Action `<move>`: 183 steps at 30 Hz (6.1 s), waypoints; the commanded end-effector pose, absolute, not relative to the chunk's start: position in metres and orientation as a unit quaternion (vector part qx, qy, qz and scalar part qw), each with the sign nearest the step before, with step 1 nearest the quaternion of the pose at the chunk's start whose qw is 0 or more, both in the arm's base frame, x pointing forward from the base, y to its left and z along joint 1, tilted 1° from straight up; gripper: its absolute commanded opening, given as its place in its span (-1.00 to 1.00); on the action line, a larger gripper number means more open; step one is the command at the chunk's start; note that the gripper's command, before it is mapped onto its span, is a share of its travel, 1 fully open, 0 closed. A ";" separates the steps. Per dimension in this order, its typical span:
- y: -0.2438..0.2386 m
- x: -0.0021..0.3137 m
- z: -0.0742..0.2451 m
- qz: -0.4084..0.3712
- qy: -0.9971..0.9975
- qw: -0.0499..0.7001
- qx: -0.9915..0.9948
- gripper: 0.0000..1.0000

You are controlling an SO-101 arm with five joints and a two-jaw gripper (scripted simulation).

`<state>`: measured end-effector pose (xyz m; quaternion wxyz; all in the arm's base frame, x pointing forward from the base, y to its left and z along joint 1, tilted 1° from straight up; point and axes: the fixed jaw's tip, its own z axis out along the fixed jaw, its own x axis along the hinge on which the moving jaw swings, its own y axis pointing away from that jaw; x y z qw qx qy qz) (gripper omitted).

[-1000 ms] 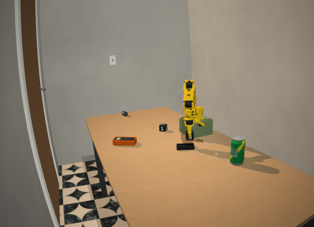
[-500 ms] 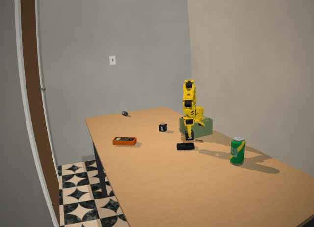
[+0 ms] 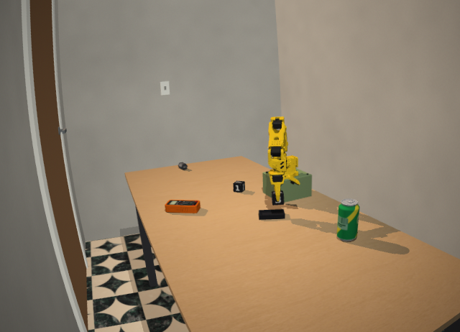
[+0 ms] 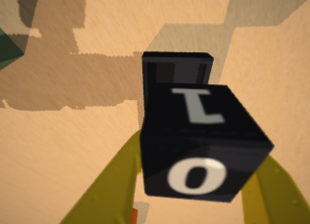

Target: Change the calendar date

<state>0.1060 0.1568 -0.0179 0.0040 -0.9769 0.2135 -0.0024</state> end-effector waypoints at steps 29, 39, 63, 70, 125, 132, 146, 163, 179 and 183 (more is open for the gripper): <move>0.154 0.107 -0.016 -0.003 0.216 0.007 -0.976 -1.00; 0.154 0.107 -0.016 -0.003 0.216 0.007 -0.976 -1.00; 0.156 0.108 -0.021 -0.003 0.214 0.007 -0.977 -1.00; 0.156 0.109 -0.022 -0.003 0.214 0.007 -0.977 -1.00; 0.151 0.105 -0.041 -0.003 0.214 0.007 -0.977 -1.00; 0.151 0.105 -0.046 -0.003 0.214 0.007 -0.977 -1.00; 0.150 0.105 -0.050 -0.003 0.214 0.007 -0.977 -1.00; 0.150 0.105 -0.056 -0.003 0.214 0.007 -0.977 -1.00; 0.150 0.105 -0.058 -0.003 0.214 0.007 -0.977 -0.73; 0.150 0.105 -0.058 -0.003 0.214 0.007 -0.977 -0.55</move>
